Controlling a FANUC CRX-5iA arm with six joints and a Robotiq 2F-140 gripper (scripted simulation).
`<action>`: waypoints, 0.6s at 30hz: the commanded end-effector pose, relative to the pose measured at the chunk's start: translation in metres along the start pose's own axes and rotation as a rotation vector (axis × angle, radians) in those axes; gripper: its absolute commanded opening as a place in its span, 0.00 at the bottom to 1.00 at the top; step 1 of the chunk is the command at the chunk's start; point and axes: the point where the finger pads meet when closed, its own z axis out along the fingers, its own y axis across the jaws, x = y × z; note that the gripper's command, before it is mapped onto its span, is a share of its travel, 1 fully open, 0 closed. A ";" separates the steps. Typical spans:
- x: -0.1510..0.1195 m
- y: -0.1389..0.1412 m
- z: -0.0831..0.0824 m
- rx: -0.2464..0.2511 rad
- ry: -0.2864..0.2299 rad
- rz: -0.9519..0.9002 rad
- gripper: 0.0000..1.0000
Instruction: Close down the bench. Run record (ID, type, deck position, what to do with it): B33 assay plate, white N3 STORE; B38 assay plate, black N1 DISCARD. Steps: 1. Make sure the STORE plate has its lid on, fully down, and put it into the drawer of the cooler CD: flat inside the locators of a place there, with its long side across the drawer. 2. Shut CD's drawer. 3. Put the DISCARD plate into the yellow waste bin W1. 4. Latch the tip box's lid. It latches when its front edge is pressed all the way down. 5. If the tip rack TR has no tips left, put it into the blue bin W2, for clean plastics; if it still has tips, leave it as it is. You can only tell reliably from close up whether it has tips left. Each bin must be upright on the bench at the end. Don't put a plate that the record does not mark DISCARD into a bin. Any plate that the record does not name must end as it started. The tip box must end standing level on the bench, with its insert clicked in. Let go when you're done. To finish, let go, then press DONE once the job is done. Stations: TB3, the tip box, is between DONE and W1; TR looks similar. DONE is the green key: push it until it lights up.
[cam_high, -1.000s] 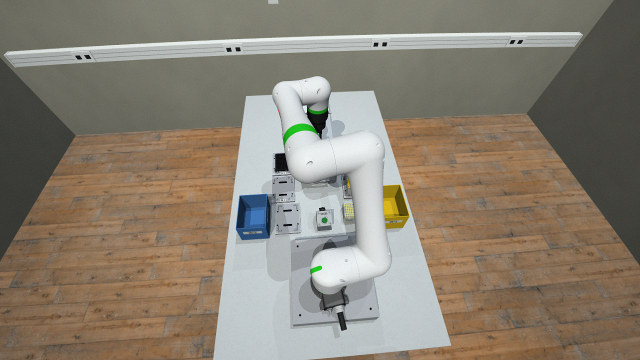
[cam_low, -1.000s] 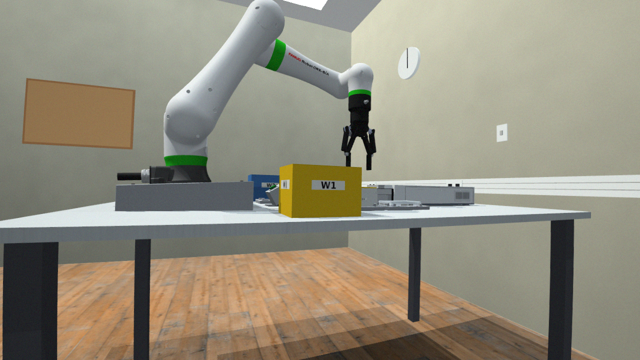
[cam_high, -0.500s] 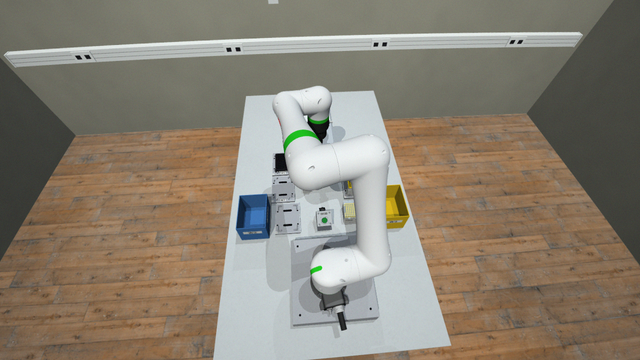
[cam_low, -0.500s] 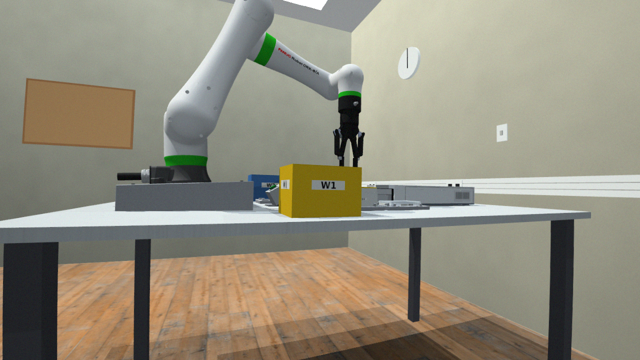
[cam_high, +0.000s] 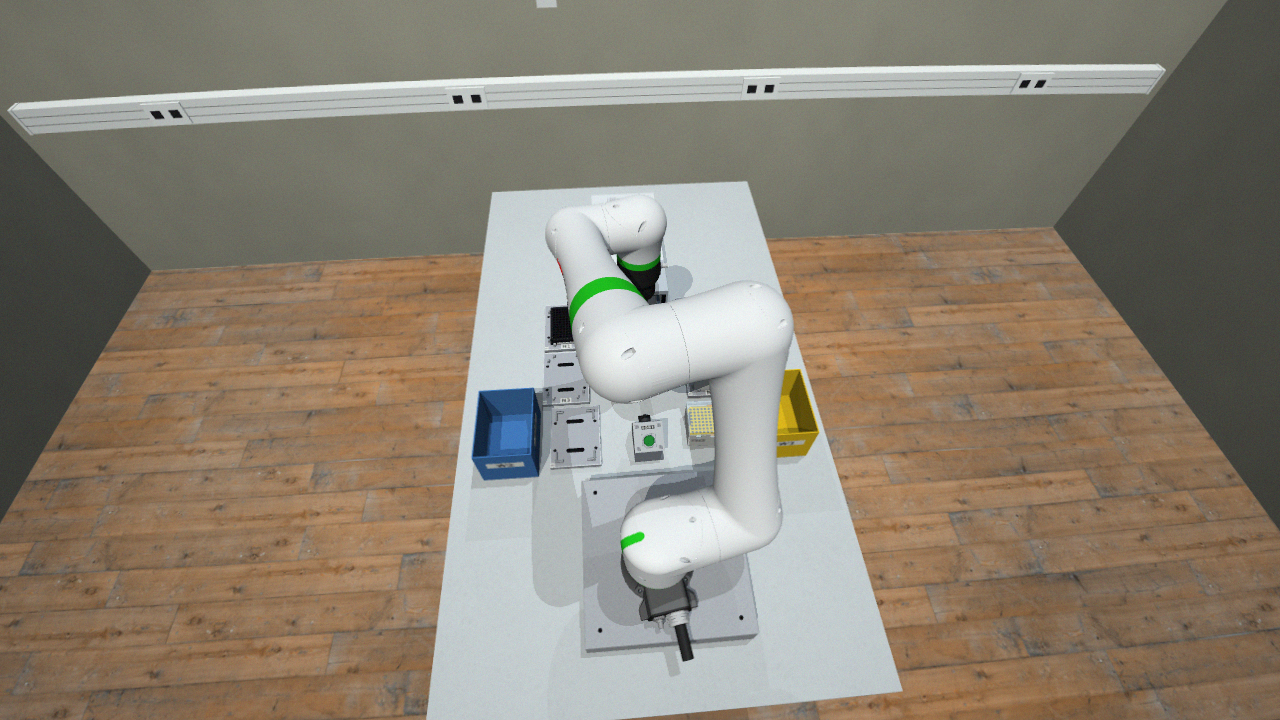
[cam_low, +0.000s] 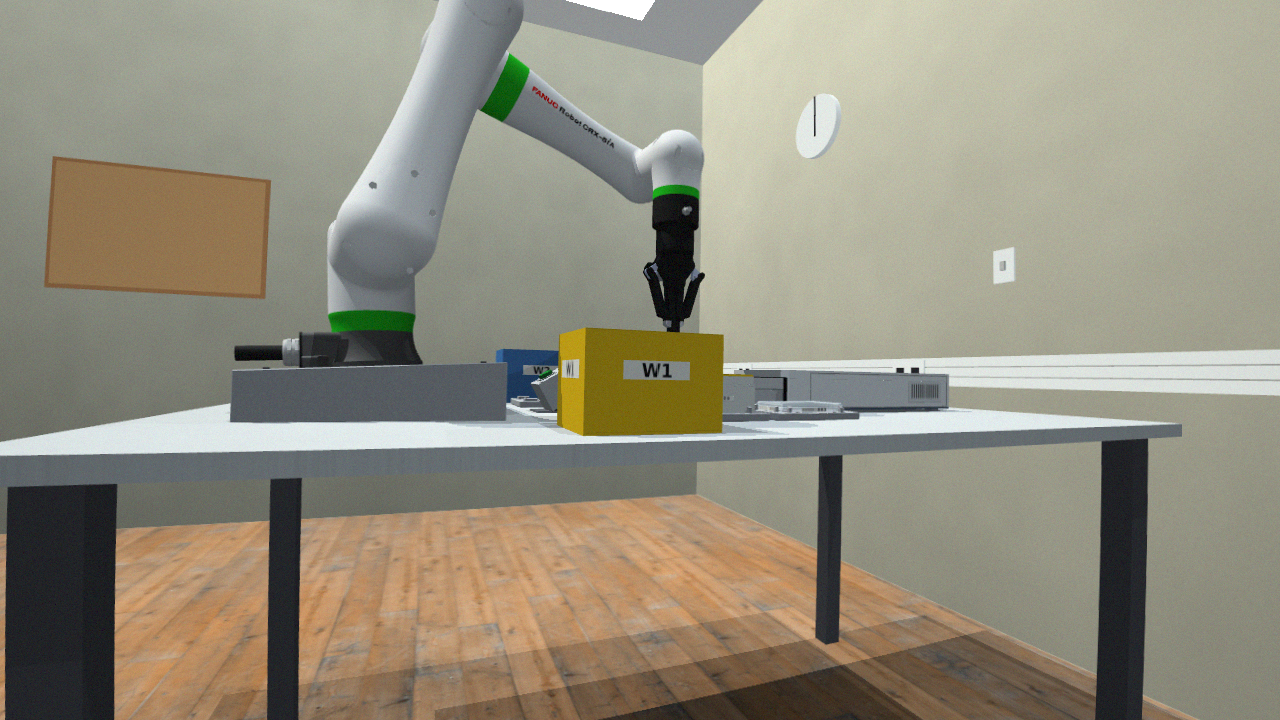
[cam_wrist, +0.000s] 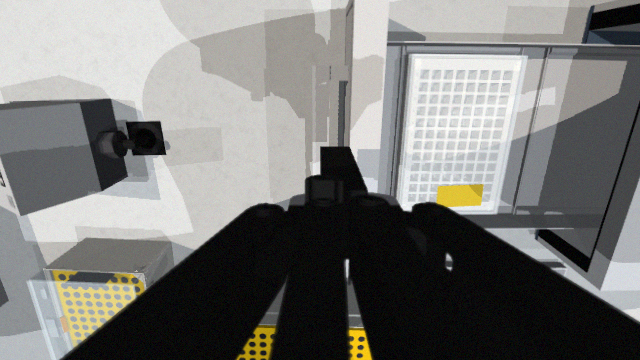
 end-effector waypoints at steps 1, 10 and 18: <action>0.000 -0.014 0.003 -0.005 -0.001 0.000 0.10; 0.000 -0.049 0.012 -0.005 -0.001 0.000 0.10; 0.000 -0.052 0.013 -0.005 -0.001 0.000 0.10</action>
